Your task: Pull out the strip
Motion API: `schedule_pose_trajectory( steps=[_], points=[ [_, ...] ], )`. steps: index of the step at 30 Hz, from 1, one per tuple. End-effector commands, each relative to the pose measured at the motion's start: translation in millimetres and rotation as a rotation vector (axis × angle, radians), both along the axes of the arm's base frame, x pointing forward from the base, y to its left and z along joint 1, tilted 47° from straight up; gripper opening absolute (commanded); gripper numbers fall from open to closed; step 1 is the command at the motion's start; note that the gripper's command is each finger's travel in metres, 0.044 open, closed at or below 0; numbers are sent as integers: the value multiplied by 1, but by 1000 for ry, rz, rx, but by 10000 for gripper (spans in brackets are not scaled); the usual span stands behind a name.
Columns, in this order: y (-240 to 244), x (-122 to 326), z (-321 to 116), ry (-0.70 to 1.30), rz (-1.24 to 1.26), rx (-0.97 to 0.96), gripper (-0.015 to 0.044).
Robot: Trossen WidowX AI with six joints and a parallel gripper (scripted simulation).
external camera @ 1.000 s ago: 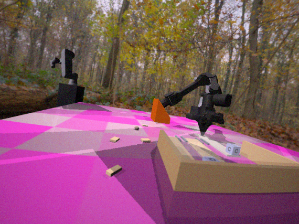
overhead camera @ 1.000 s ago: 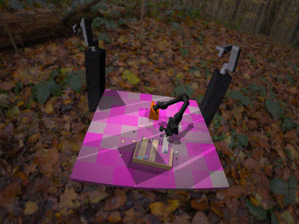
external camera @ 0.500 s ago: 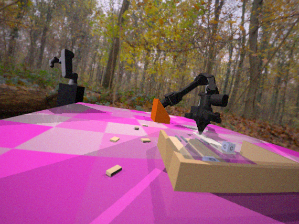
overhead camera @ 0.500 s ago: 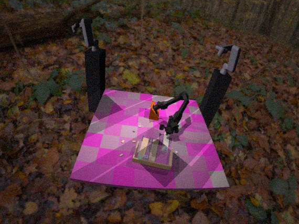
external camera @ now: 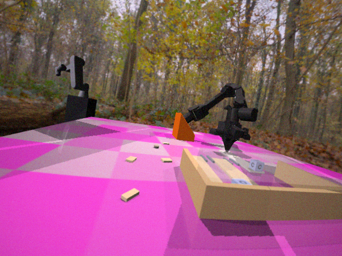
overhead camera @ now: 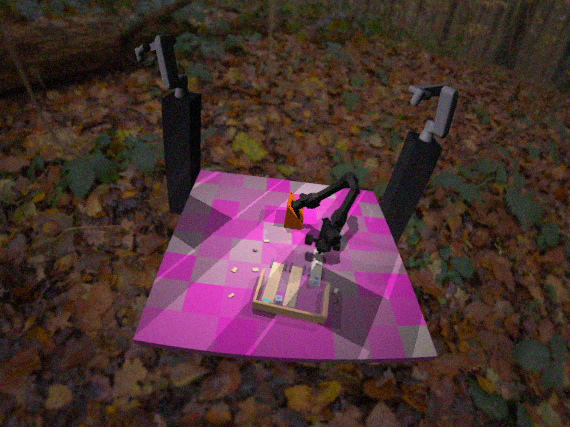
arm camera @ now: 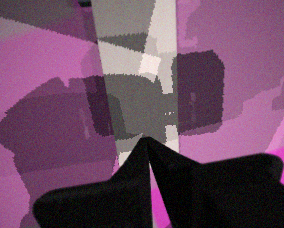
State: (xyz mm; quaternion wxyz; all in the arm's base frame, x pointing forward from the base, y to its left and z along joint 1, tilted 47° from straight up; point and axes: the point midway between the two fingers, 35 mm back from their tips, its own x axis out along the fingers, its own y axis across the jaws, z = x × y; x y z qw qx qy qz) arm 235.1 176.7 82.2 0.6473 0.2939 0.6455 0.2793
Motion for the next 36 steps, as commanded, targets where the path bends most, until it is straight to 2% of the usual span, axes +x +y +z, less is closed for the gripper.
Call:
schedule_pose_trajectory(
  steps=[1,12,36],
  points=[
    [2,-13,-6,27,11,-5,0],
    [2,-27,-5,28,11,-5,0],
    [2,-28,-5,28,11,-5,0]
  ],
)
